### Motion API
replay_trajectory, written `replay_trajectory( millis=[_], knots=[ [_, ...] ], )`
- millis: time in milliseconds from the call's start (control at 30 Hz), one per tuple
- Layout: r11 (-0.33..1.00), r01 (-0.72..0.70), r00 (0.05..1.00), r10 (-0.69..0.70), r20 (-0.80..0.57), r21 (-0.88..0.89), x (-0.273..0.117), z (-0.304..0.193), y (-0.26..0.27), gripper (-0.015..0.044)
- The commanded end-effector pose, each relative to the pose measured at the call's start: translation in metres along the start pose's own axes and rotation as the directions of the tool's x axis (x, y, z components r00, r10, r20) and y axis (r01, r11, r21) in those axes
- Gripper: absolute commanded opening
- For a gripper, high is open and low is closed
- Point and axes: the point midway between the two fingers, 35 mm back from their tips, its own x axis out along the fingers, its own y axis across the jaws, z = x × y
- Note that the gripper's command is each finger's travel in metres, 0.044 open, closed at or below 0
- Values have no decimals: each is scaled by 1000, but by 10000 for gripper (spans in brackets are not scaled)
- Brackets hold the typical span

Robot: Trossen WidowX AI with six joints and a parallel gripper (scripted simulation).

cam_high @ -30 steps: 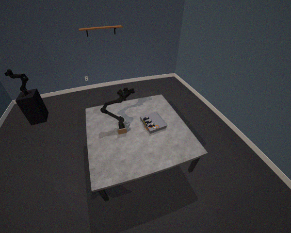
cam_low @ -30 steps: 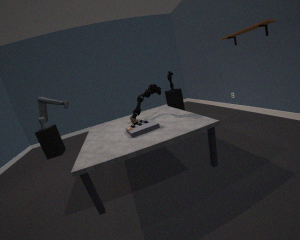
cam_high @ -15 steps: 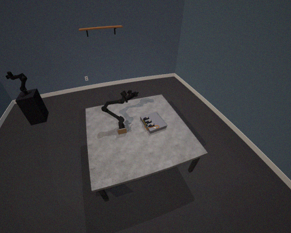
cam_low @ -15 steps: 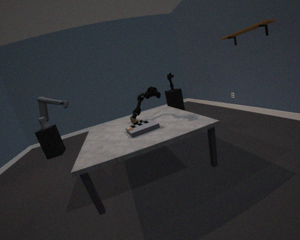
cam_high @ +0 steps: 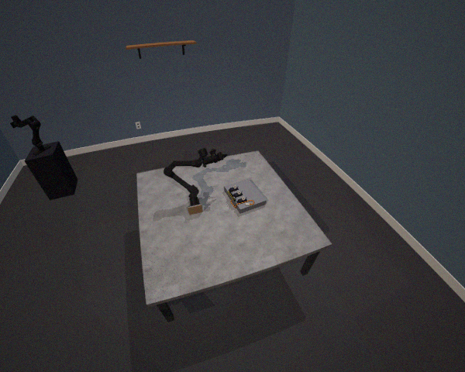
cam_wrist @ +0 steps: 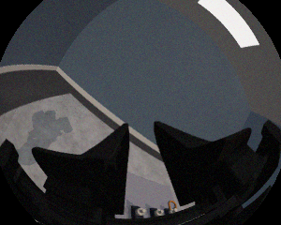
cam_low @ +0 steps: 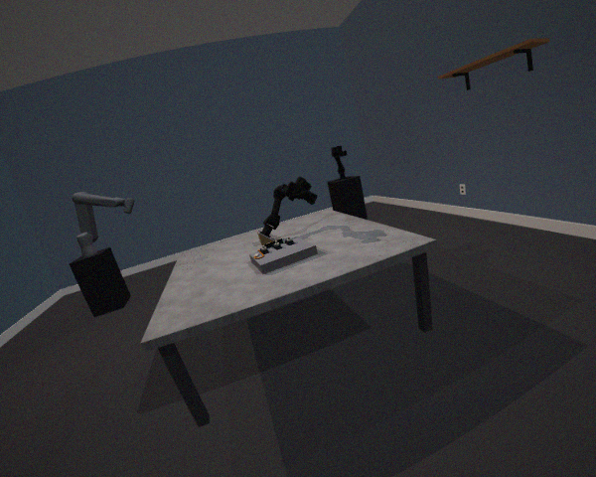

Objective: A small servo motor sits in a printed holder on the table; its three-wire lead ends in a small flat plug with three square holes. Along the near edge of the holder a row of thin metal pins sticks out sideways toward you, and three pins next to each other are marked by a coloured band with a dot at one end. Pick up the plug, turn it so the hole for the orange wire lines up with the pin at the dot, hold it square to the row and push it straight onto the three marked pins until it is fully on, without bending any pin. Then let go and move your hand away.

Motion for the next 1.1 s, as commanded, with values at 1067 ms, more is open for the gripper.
replay_trajectory(
  millis=[1067],
  knots=[
    [988, 60, 507, 92, -857, 141, 96, -200, -98, 115]
  ],
)
